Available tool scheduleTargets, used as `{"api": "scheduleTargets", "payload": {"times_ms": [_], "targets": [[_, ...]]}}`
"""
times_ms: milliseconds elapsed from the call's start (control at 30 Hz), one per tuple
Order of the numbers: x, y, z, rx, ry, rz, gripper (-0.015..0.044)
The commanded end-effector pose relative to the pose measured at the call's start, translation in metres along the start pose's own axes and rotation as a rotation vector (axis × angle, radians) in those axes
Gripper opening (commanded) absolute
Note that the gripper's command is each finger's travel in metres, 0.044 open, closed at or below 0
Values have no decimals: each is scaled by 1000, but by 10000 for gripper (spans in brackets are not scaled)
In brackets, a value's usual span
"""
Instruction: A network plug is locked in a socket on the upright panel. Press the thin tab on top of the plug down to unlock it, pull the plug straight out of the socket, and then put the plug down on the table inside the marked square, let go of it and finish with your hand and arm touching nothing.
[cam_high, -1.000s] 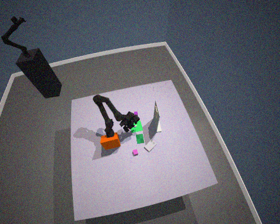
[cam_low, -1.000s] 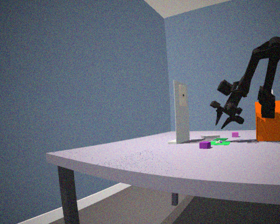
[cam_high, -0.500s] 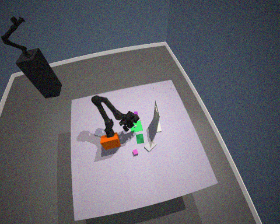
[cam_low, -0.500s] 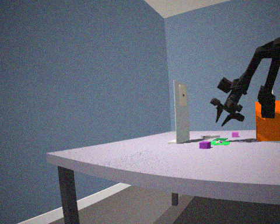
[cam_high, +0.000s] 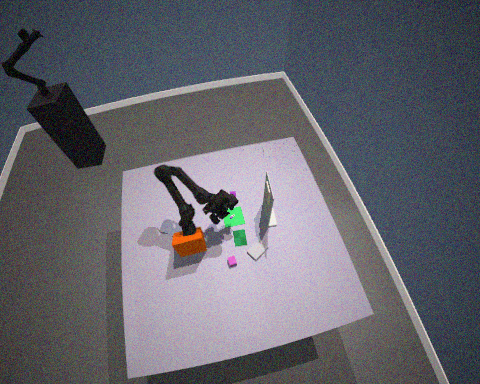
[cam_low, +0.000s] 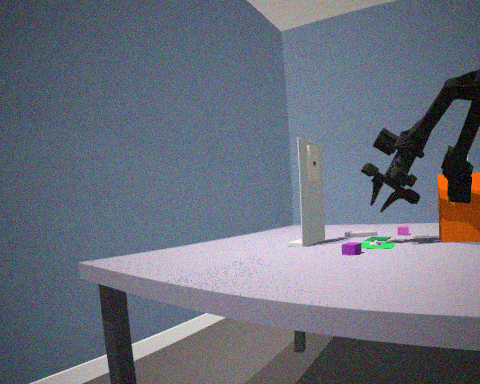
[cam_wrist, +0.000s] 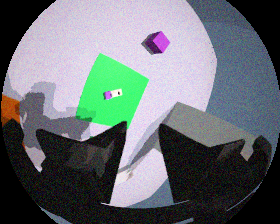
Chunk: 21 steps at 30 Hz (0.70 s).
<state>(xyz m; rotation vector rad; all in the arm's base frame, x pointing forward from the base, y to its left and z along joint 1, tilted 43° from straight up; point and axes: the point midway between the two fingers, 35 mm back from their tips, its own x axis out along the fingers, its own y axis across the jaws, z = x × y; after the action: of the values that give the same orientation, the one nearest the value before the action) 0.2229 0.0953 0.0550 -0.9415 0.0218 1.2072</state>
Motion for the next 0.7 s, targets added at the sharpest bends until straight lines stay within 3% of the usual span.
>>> {"api": "scheduleTargets", "payload": {"times_ms": [0, 667], "targets": [[-4, -4, 2, -8, -5, -7, 156], [-23, -15, 0, 0, 6, 1, 156]]}}
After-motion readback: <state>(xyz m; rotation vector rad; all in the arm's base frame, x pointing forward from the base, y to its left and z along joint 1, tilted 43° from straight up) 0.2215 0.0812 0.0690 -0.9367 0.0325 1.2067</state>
